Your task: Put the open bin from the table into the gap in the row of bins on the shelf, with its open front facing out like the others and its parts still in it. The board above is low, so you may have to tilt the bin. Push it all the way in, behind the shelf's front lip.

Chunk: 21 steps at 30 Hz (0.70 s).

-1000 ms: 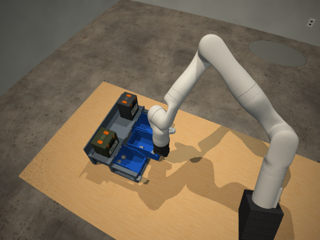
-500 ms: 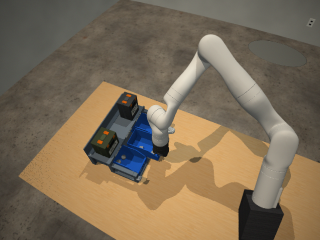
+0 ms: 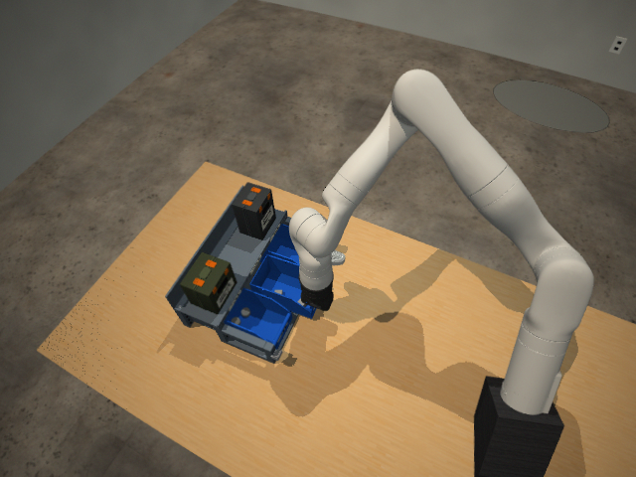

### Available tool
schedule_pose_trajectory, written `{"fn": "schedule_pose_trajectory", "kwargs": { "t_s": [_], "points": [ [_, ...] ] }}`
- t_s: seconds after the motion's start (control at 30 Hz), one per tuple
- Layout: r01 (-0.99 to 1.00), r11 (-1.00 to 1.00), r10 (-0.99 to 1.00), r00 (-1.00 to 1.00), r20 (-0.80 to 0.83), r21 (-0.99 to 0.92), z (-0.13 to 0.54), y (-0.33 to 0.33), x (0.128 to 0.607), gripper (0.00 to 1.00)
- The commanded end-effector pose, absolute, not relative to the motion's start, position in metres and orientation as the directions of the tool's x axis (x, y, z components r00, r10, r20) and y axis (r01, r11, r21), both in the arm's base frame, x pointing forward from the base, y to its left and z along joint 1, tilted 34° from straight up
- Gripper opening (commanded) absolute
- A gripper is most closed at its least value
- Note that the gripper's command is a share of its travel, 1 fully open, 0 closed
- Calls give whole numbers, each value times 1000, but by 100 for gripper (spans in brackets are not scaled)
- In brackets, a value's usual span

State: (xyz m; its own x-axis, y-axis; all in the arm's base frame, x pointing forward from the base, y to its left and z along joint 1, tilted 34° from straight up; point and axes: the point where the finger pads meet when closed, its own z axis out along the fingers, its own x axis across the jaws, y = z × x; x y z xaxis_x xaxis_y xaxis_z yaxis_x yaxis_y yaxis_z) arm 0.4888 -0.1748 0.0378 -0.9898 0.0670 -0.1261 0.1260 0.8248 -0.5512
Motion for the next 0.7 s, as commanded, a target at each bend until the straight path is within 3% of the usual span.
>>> {"fn": "schedule_pose_trajectory", "kwargs": {
  "t_s": [0.0,0.67],
  "points": [
    [124,823,67,-990,-121,-554,38,-176,489,0],
    [125,824,67,-990,-124,-553,40,-176,503,0]
  ]
}}
